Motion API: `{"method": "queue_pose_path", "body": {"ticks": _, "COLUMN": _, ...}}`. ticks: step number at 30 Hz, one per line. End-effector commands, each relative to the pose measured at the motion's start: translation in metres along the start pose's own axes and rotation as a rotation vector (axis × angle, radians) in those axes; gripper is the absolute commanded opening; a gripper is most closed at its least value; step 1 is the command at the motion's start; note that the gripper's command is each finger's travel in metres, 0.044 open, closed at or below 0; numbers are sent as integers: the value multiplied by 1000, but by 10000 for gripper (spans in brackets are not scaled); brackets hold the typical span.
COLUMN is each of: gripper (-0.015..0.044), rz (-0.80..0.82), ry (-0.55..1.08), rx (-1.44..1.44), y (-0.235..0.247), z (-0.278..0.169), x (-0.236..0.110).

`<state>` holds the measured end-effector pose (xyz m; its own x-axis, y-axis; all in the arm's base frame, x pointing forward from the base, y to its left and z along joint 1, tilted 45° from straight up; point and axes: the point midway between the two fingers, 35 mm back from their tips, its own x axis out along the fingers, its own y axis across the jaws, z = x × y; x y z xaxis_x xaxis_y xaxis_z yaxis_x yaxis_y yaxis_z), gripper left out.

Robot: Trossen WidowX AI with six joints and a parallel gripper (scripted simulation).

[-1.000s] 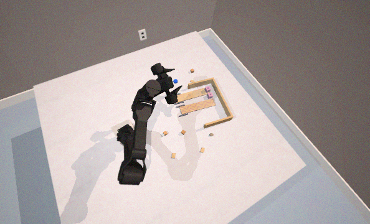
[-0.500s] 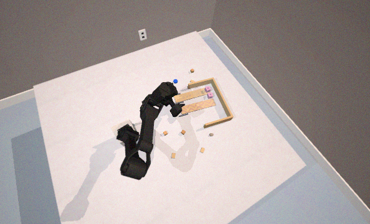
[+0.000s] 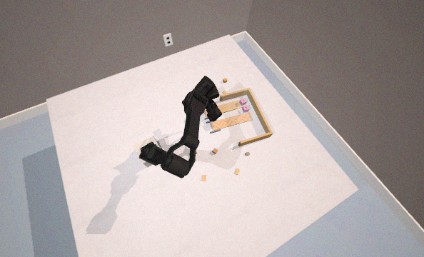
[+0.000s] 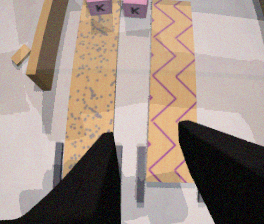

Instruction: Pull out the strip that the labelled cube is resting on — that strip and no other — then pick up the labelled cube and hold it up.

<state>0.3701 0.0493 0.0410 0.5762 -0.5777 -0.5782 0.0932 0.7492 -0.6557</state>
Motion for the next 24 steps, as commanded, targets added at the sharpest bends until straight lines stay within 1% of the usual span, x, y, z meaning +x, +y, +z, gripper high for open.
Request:
{"method": "queue_pose_path", "body": {"ticks": 1, "gripper": 33, "rz": 9, "ry": 130, "rx": 32, "y": 17, "z": 4, "x": 22}}
{"method": "queue_pose_path", "body": {"ticks": 2, "gripper": 6, "rz": 8, "ry": 166, "rx": 40, "y": 21, "z": 4, "x": 28}}
{"method": "queue_pose_path", "body": {"ticks": 3, "gripper": 0, "rz": 6, "ry": 202, "rx": 49, "y": 25, "z": 4, "x": 34}}
{"method": "queue_pose_path", "body": {"ticks": 7, "gripper": 0, "rz": -14, "ry": 350, "rx": 84, "y": 39, "z": -2, "x": 57}}
{"method": "queue_pose_path", "body": {"ticks": 14, "gripper": 0, "rz": -109, "ry": 644, "rx": 155, "y": 53, "z": -33, "x": 90}}
{"method": "queue_pose_path", "body": {"ticks": 16, "gripper": 0, "rz": -124, "ry": 670, "rx": 164, "y": 54, "z": -36, "x": 93}}
{"method": "queue_pose_path", "body": {"ticks": 24, "gripper": 0, "rz": -124, "ry": 670, "rx": 164, "y": 54, "z": -39, "x": 98}}
